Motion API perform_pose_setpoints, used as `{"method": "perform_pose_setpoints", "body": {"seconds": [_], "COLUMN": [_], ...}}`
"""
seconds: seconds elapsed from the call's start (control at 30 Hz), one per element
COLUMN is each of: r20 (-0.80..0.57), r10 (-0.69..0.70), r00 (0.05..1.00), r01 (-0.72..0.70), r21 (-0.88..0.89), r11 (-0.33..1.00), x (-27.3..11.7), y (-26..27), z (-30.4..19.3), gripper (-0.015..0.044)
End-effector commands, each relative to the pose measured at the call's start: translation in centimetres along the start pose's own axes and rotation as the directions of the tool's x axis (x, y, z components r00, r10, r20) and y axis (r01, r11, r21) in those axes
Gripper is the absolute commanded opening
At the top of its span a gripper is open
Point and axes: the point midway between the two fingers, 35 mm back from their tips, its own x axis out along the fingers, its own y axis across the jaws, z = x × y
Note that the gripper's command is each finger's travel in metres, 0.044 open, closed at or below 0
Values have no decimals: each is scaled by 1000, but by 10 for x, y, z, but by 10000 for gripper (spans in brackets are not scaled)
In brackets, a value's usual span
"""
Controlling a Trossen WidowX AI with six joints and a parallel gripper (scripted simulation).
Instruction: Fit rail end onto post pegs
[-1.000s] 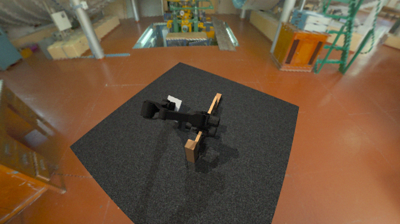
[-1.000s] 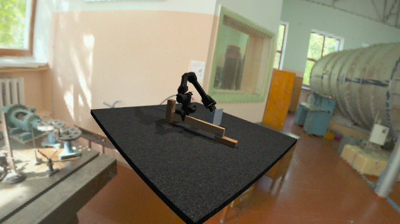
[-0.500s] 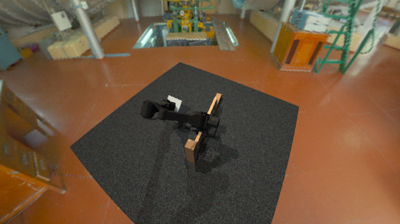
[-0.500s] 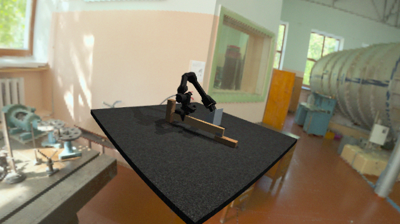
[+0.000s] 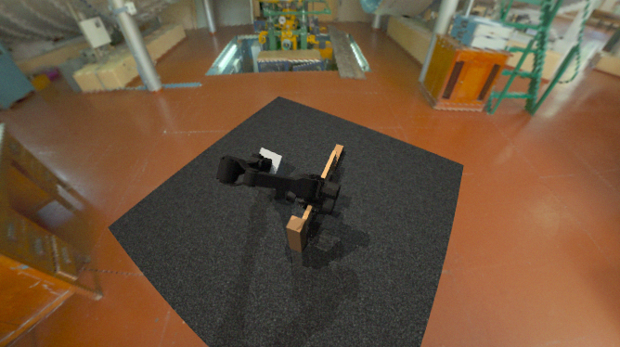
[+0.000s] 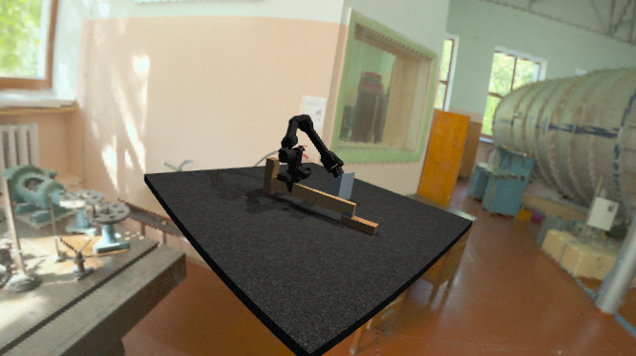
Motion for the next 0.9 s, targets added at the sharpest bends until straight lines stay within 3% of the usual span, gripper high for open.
{"method": "perform_pose_setpoints", "body": {"seconds": [0.0,0.57,0.87], "r20": [-2,-2,-1], "r10": [-11,-11,0], "r00": [1000,1000,1000], "r01": [11,11,0], "r21": [2,2,0], "r11": [1000,1000,1000], "x": [-4,-4,0], "y": [-2,-2,0], "z": [-4,-10,-5], "gripper": [0,0,236]}}
